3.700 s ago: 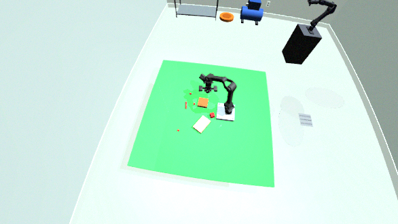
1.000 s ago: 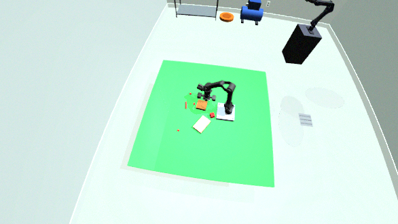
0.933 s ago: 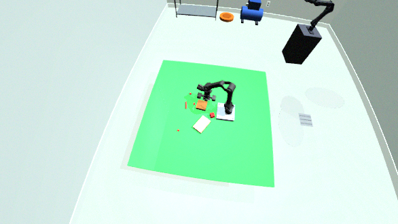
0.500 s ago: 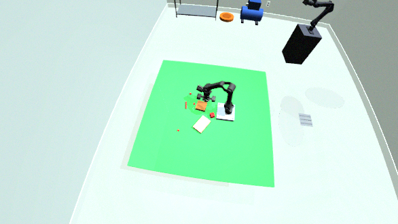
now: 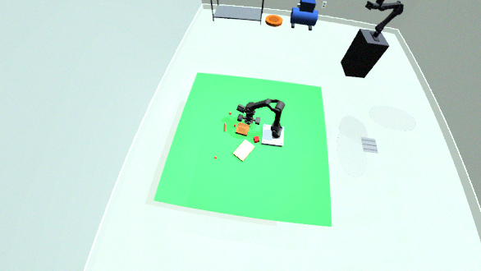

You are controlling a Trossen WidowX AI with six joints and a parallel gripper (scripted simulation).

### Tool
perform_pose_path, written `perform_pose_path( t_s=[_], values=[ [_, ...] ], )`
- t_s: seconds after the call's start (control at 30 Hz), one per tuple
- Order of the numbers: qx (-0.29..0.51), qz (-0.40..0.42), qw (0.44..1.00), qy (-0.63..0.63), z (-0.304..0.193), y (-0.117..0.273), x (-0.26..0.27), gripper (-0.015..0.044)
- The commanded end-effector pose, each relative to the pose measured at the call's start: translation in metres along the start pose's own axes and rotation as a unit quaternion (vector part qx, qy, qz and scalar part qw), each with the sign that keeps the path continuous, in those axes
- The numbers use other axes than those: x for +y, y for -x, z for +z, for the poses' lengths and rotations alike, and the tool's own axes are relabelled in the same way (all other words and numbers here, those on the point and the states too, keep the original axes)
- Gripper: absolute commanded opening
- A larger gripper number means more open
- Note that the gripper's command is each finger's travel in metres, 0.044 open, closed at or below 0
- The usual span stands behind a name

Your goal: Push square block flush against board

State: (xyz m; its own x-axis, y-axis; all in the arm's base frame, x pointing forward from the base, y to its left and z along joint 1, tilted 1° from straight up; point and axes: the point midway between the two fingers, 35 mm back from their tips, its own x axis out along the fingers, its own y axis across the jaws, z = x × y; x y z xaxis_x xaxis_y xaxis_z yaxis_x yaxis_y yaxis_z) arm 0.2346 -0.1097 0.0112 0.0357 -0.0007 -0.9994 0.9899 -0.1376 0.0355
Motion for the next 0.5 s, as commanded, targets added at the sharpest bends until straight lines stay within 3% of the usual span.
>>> perform_pose_path(
  t_s=[0.0,0.47],
  values=[
    [0.002,-0.001,1.0,-0.001,-0.004,-0.001,-0.001,0.0],
    [0.002,-0.001,1.0,-0.001,-0.015,-0.001,0.001,0.0]
  ],
)
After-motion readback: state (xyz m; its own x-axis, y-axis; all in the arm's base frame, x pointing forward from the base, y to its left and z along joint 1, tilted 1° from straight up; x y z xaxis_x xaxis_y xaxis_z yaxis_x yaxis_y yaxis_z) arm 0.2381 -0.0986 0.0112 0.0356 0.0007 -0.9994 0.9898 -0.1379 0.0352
